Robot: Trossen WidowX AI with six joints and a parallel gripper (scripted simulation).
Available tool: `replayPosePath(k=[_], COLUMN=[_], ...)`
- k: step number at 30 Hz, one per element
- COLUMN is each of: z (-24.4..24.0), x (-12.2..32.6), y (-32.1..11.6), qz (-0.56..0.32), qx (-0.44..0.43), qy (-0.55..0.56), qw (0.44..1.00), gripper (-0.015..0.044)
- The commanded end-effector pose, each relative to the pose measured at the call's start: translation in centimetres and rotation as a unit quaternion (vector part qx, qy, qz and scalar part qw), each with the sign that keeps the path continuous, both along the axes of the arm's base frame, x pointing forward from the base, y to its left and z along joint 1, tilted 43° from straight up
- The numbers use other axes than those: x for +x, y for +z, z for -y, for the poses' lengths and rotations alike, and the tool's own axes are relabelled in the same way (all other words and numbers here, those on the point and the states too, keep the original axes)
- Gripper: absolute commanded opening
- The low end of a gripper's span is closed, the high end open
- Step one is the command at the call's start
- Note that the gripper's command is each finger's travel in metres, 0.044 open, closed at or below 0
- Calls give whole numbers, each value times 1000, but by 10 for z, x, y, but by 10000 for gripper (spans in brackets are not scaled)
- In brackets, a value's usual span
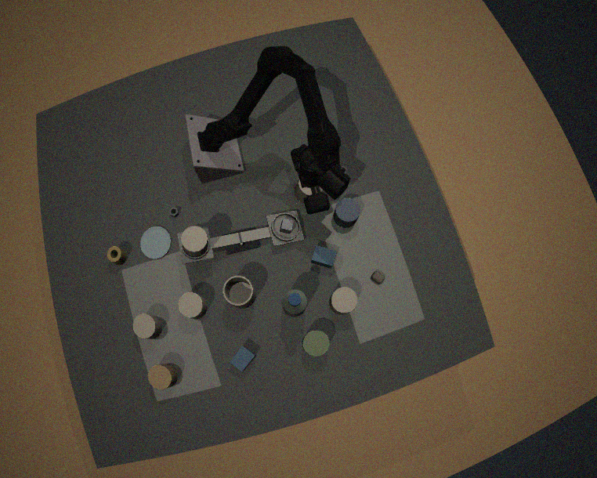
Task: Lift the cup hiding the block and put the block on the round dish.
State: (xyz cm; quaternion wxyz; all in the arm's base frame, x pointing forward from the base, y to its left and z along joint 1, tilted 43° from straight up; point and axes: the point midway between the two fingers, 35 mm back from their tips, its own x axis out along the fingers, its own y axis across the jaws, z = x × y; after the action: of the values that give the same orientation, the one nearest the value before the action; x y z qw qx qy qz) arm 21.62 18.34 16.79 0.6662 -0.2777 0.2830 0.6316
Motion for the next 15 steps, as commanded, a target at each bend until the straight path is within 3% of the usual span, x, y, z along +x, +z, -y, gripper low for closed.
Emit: replayPosePath(k=[1, 15], z=[-4, -17], x=[0, 1], y=[-6, -19], qz=[-1, -1], qx=[-1, -1], qy=[-2, -2], qw=[1000, 1000], gripper=[0, 0])
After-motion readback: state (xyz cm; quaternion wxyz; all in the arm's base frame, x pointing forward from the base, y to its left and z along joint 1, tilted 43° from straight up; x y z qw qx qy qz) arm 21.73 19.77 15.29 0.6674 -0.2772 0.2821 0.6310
